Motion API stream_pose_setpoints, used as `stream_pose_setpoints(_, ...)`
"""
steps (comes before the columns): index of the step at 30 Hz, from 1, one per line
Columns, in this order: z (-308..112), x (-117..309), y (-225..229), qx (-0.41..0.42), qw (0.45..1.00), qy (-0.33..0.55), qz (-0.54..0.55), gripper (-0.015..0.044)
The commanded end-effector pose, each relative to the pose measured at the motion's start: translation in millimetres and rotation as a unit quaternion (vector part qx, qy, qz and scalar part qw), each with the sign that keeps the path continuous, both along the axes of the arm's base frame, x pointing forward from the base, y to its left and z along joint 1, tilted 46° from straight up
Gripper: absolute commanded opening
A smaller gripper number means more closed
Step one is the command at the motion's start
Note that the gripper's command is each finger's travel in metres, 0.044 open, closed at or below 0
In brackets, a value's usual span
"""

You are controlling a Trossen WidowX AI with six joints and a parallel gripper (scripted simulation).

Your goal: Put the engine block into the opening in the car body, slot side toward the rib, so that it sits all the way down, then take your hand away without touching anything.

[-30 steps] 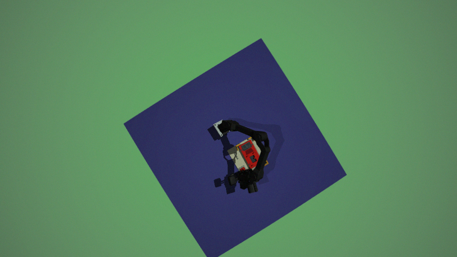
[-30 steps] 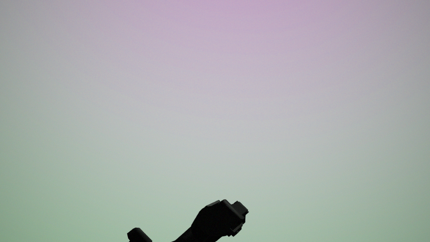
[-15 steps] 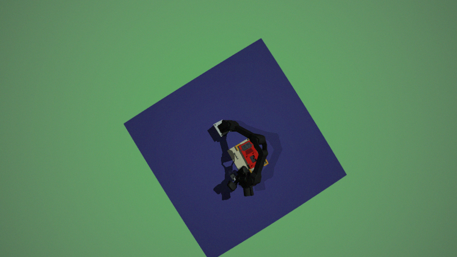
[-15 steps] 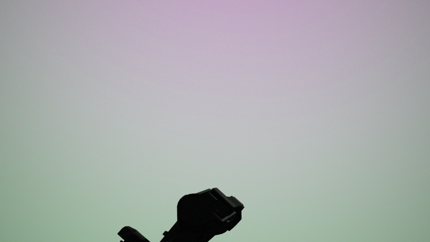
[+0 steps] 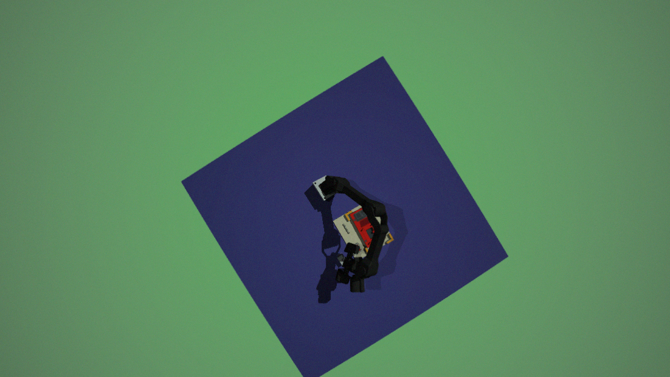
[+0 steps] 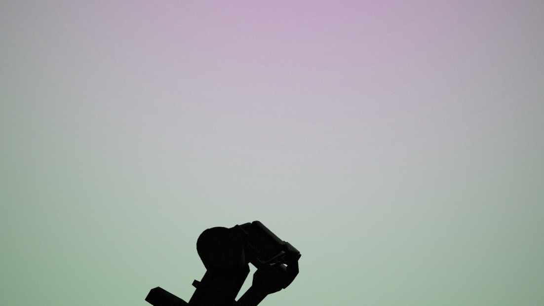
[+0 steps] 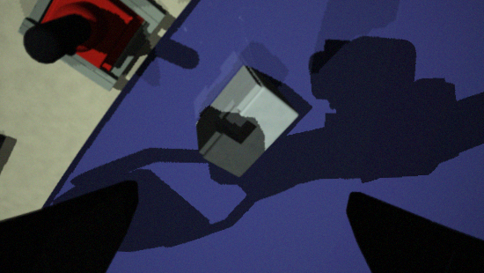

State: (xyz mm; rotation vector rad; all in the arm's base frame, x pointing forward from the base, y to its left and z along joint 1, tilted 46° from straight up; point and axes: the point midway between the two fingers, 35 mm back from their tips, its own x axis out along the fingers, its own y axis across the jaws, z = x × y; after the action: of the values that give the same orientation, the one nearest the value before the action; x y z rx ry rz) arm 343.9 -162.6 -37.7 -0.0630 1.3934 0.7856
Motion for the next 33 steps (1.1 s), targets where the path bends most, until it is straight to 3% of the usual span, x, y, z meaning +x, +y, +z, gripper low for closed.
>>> stream_pose_setpoints(1,3,2,-3,0.021,0.998,-0.037,0.049,0.044)
stream_pose_setpoints(13,8,1,-10,0.079,0.965,-0.155,0.198,0.044)
stream_pose_setpoints(27,16,2,-20,0.117,0.88,-0.31,0.339,0.044)
stream_pose_setpoints(33,16,2,-20,0.118,0.875,-0.318,0.345,0.044)
